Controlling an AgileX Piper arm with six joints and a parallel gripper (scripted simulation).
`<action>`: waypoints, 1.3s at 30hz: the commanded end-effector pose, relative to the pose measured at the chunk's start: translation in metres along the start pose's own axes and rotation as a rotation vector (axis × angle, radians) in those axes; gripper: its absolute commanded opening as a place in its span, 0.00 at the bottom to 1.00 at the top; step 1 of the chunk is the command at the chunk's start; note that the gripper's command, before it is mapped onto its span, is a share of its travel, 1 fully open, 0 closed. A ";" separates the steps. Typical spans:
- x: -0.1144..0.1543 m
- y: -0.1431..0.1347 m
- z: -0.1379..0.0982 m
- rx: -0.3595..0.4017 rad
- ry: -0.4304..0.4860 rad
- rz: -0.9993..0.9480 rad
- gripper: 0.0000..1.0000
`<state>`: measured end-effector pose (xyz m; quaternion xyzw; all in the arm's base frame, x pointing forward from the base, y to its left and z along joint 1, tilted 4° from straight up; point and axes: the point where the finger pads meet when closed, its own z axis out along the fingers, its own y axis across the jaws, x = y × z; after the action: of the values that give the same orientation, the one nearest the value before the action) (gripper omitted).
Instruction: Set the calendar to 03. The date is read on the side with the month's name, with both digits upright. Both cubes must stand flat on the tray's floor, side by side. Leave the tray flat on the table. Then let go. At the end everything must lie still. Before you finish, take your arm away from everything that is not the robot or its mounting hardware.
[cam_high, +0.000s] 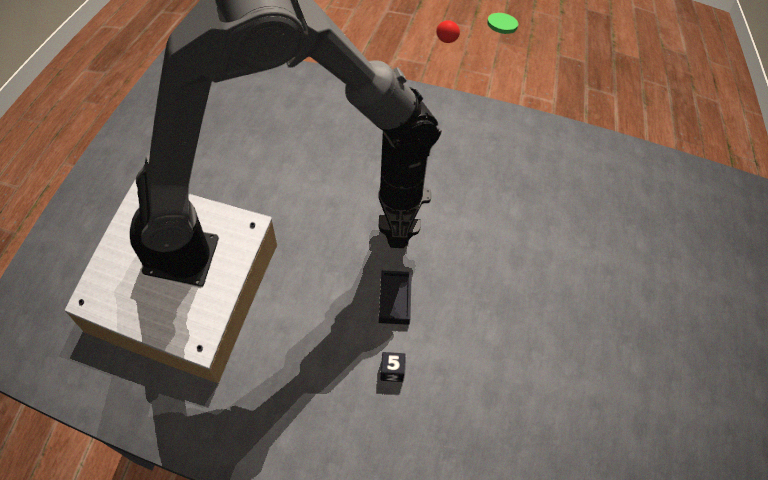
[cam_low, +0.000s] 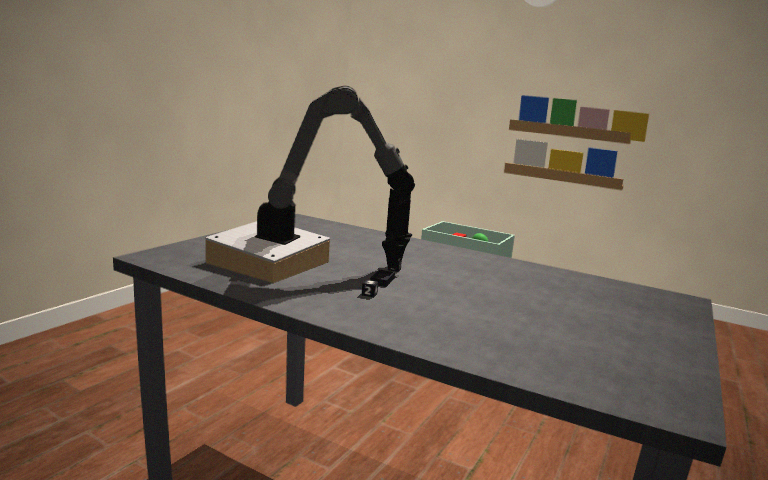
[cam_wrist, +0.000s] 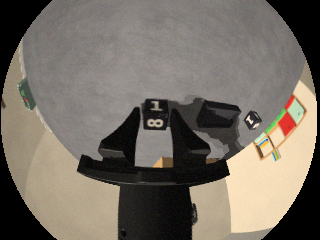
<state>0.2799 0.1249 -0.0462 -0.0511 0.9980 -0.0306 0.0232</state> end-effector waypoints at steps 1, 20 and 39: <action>0.000 0.000 0.000 0.001 0.000 0.000 0.60; -0.001 0.000 -0.063 -0.002 -0.004 0.000 0.60; 0.000 0.000 -0.090 0.000 -0.001 0.000 1.00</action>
<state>0.2755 0.1295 0.0430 -0.0507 0.9980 -0.0314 0.0230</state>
